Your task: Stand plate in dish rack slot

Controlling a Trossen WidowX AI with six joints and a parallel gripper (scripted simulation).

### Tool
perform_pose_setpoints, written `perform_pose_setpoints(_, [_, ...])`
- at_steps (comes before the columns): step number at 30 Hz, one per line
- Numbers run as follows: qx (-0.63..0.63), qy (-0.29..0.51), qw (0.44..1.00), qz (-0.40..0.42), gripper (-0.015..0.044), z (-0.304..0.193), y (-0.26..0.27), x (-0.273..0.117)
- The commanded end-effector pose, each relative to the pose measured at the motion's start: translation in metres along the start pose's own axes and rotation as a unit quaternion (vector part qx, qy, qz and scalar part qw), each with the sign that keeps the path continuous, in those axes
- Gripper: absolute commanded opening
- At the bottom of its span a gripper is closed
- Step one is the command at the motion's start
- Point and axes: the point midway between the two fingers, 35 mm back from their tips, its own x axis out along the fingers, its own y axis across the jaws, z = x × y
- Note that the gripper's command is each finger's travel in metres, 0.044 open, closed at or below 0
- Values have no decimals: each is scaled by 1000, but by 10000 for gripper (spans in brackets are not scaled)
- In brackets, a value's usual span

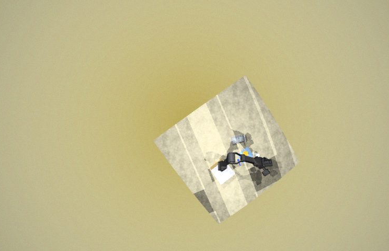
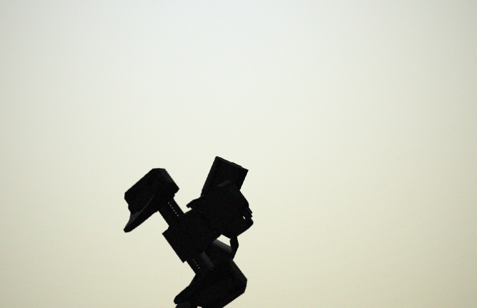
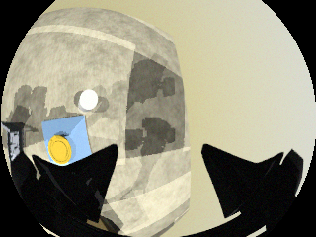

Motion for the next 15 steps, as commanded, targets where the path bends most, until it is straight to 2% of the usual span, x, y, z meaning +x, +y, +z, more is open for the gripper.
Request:
perform_pose_setpoints(1, [-19,26,998,58,400,-2,14,2])
perform_pose_setpoints(15, [-49,101,956,271,400,-8,64,-18])
